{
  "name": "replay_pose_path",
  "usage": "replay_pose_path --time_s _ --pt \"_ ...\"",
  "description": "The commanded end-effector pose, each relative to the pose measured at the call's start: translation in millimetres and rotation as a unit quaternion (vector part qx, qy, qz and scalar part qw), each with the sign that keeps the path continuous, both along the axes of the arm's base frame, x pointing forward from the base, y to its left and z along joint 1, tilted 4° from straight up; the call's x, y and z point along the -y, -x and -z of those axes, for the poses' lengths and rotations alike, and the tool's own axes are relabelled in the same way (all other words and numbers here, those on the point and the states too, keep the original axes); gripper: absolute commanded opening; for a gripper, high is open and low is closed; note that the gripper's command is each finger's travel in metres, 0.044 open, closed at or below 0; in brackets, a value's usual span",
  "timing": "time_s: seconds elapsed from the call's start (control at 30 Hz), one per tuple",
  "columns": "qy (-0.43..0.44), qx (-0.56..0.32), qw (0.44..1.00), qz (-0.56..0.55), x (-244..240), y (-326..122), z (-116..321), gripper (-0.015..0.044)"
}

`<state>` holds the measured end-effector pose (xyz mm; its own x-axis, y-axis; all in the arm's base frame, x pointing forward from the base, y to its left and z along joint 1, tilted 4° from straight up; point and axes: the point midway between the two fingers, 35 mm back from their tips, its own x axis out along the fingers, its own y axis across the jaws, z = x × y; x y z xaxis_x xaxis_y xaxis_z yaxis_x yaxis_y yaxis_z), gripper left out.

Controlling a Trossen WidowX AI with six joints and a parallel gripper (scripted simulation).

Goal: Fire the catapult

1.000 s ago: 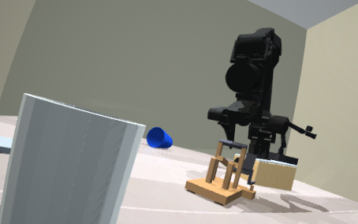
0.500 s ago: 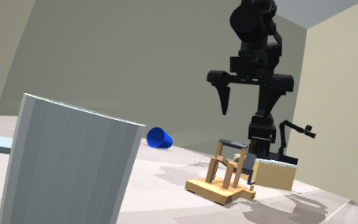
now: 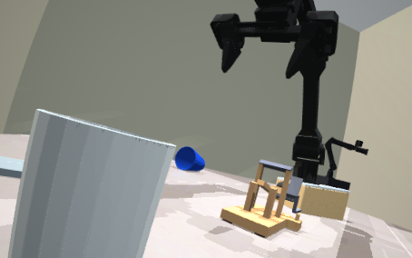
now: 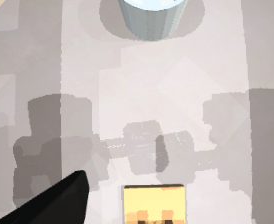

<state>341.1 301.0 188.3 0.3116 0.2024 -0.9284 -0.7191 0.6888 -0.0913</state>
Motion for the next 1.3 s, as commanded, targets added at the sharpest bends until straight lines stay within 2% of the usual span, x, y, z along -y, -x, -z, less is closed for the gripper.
replay_pose_path --time_s 0.0,0.17,0.83,1.27 --pt "-0.039 0.061 0.997 -0.010 -21.4 -32.6 -24.8 0.0440" --pt "-0.078 0.124 0.989 -0.021 -41.4 -62.9 -51.8 0.0440" --pt "-0.080 0.126 0.989 -0.021 -42.1 -64.0 -52.9 0.0440" --pt "-0.080 0.126 0.989 -0.021 -42.1 -64.0 -52.9 0.0099"
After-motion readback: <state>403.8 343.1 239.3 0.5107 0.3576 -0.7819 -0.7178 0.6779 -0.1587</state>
